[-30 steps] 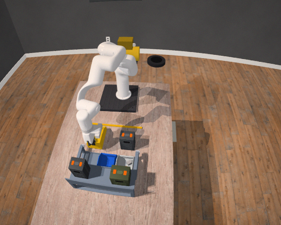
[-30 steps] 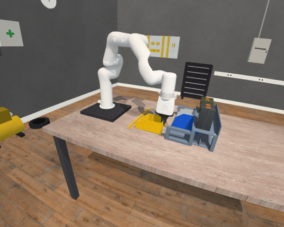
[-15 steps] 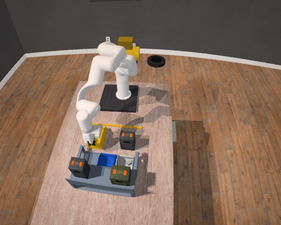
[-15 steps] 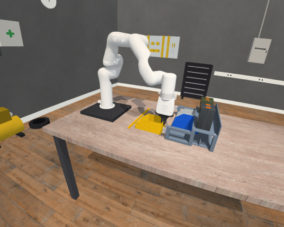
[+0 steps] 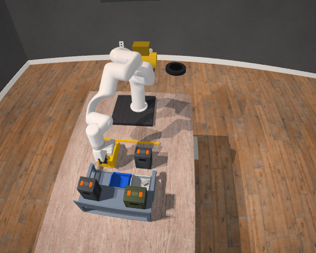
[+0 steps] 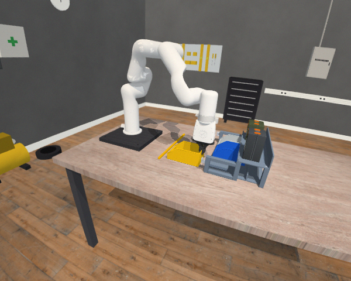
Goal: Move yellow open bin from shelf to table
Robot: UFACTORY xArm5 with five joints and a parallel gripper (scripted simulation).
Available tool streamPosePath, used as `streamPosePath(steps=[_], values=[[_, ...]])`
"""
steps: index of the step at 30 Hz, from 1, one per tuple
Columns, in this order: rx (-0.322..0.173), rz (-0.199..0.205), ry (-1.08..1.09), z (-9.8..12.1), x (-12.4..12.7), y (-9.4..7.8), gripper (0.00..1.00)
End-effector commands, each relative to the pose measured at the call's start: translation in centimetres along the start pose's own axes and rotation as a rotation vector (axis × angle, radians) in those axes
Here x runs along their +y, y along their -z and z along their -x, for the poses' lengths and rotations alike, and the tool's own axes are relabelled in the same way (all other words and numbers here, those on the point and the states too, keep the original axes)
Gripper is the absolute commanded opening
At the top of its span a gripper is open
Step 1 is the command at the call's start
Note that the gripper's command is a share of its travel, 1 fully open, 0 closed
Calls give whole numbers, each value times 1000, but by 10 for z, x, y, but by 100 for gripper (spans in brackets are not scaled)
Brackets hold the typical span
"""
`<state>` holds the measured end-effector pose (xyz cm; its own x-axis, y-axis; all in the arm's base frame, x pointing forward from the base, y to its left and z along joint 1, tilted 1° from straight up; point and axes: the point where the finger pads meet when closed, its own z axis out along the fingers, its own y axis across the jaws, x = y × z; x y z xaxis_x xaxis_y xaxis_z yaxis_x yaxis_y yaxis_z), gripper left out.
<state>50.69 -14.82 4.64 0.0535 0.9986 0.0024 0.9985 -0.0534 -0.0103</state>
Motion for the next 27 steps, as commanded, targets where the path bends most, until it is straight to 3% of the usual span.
streamPosePath(steps=[1,6,7,27], values=[[-2,4,0,0,1,2,0],[-2,4,0,0,1,2,0],[-1,4,0,0,1,2,34],[-1,4,0,0,1,2,34]])
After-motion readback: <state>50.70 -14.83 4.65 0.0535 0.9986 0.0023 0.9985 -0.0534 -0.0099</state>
